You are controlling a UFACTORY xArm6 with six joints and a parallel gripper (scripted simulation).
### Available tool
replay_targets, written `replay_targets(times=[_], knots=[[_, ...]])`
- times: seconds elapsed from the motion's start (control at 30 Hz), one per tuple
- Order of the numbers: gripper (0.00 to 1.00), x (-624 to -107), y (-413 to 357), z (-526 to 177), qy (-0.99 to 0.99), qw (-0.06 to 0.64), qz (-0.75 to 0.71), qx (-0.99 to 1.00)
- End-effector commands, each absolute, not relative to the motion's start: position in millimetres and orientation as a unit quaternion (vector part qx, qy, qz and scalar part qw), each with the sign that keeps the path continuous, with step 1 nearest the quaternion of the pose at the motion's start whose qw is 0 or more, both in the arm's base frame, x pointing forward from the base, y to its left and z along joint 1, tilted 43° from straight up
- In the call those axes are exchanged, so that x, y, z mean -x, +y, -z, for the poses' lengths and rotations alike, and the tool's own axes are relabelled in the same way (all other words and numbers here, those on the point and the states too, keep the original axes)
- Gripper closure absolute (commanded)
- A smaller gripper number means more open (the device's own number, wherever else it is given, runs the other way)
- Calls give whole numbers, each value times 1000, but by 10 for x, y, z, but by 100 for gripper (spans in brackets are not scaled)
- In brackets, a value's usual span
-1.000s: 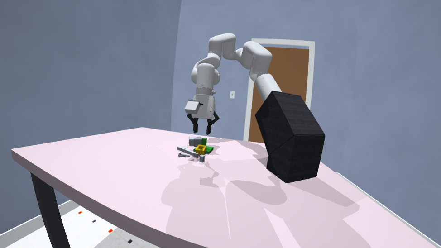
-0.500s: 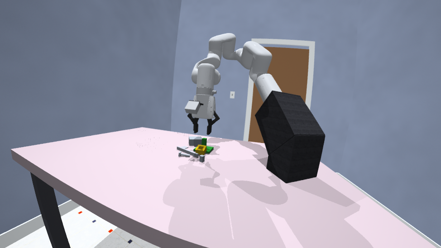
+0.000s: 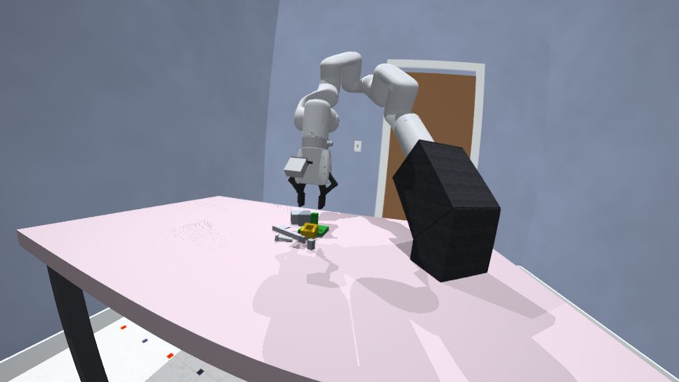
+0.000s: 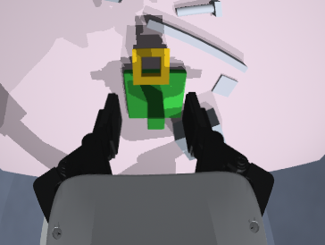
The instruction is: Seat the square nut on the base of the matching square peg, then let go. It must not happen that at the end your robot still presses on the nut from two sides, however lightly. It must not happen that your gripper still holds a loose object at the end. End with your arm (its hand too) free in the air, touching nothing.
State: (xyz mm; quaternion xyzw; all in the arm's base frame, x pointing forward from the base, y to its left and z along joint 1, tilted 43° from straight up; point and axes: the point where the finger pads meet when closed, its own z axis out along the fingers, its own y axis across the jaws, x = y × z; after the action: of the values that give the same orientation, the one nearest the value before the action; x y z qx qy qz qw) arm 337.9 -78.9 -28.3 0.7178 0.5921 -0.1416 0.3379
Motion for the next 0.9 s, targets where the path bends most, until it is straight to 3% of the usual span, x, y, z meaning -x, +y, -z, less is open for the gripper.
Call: replay_targets(times=[0.0, 0.87], knots=[[40, -3402, -819, 315, 592, 339, 141, -718], [40, -3508, -1213, 769, 592, 338, 141, -718]])
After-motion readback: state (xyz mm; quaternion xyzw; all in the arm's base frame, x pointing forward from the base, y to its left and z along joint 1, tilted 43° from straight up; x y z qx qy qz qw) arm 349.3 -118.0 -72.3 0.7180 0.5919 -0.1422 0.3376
